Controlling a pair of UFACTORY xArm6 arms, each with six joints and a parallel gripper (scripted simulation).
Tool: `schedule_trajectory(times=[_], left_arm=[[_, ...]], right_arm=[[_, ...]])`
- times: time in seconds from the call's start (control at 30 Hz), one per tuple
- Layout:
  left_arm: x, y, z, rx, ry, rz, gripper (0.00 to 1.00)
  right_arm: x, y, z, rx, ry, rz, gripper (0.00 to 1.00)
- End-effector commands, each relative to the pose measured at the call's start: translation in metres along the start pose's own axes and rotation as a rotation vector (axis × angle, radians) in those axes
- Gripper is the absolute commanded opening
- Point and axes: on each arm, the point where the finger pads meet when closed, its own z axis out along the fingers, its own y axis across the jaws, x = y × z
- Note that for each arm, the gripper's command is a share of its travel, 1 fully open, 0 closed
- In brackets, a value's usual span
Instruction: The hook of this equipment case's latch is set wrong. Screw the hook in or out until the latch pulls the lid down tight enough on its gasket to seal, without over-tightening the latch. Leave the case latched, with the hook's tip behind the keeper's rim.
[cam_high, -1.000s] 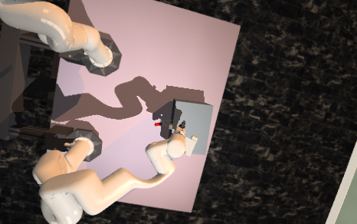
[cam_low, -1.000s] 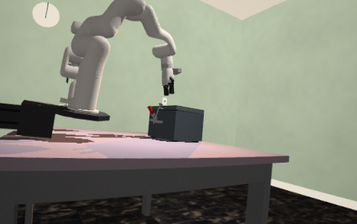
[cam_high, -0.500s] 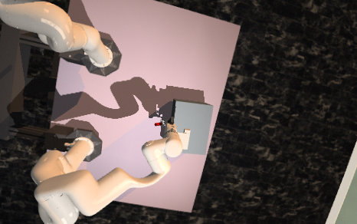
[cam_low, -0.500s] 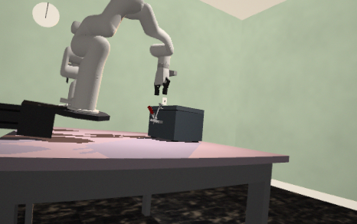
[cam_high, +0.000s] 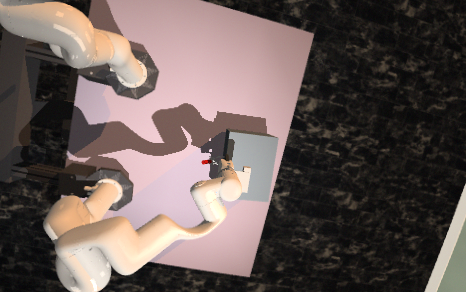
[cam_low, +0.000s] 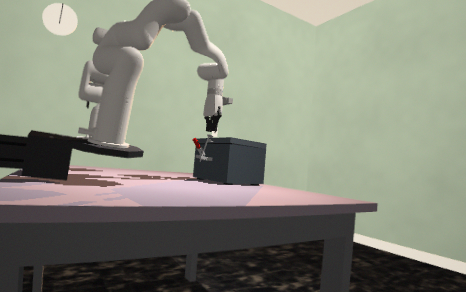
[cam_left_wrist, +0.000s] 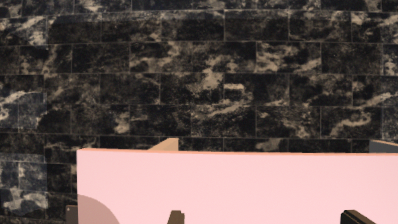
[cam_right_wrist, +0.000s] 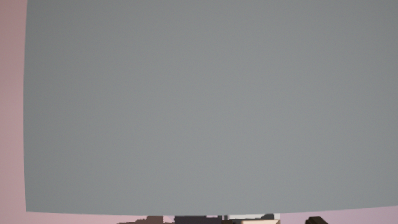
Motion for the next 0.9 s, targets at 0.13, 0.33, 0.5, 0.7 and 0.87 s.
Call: schedule_trajectory(times=[0.13,0.33,0.5,0.7,0.87], left_arm=[[0.001,0.0,-0.0017,0.0,0.004,0.0,1.0],[0.001,0.0,-0.0017,0.0,0.004,0.0,1.0],[0.001,0.0,-0.0017,0.0,0.004,0.0,1.0],[0.001,0.0,-0.0017,0.0,0.004,0.0,1.0],[0.001,0.0,-0.0017,0.0,0.004,0.0,1.0]], right_arm=[[0.002,-0.0008,-0.0025,0.003,0.006,0.0,0.41],[0.002,-0.0008,-0.0025,0.003,0.006,-0.027,0.41],[0.0019,-0.0007,-0.0025,0.003,0.006,-0.12,0.41],[0.0018,-0.0007,-0.0025,0.002,0.007,-0.302,0.41],[0.0017,-0.0006,-0.0024,0.001,0.007,-0.512,0.41]])
